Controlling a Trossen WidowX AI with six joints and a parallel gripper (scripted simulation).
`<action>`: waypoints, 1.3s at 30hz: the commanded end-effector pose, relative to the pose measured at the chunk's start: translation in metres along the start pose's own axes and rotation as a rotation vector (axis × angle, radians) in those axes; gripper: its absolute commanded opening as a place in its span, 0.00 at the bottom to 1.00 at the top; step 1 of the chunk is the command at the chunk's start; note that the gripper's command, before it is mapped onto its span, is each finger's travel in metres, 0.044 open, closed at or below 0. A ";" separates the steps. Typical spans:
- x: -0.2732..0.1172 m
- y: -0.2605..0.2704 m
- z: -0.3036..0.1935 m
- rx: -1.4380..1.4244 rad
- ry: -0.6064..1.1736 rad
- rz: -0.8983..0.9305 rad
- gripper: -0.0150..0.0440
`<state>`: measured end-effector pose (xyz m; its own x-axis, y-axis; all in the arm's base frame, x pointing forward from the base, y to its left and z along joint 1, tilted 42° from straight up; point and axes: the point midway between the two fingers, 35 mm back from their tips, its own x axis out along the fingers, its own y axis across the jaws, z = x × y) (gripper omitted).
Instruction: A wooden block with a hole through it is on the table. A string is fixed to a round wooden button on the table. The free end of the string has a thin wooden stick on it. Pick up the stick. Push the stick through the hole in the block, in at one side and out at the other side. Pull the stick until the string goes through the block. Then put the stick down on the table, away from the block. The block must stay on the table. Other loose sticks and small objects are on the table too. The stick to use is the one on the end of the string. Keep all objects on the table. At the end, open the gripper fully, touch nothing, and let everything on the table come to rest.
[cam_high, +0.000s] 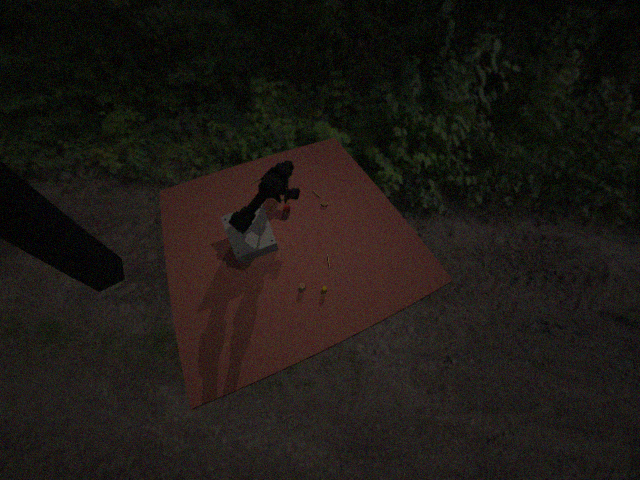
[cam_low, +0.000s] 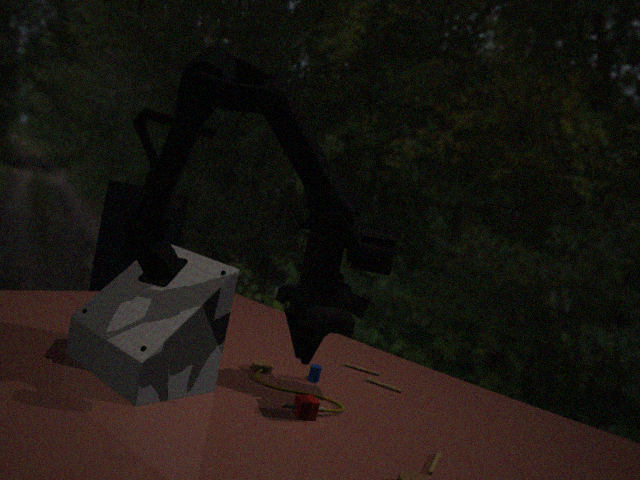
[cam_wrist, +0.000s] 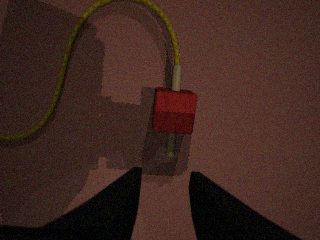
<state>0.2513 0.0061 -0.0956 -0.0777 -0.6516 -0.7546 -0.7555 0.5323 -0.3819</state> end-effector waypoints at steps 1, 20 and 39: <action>0.002 0.002 -0.003 -0.001 0.014 0.012 0.46; 0.033 0.001 -0.001 -0.002 0.012 0.012 0.46; 0.065 0.001 -0.003 -0.002 0.015 0.011 0.46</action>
<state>0.2477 -0.0322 -0.1392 -0.0871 -0.6509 -0.7541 -0.7516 0.5398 -0.3791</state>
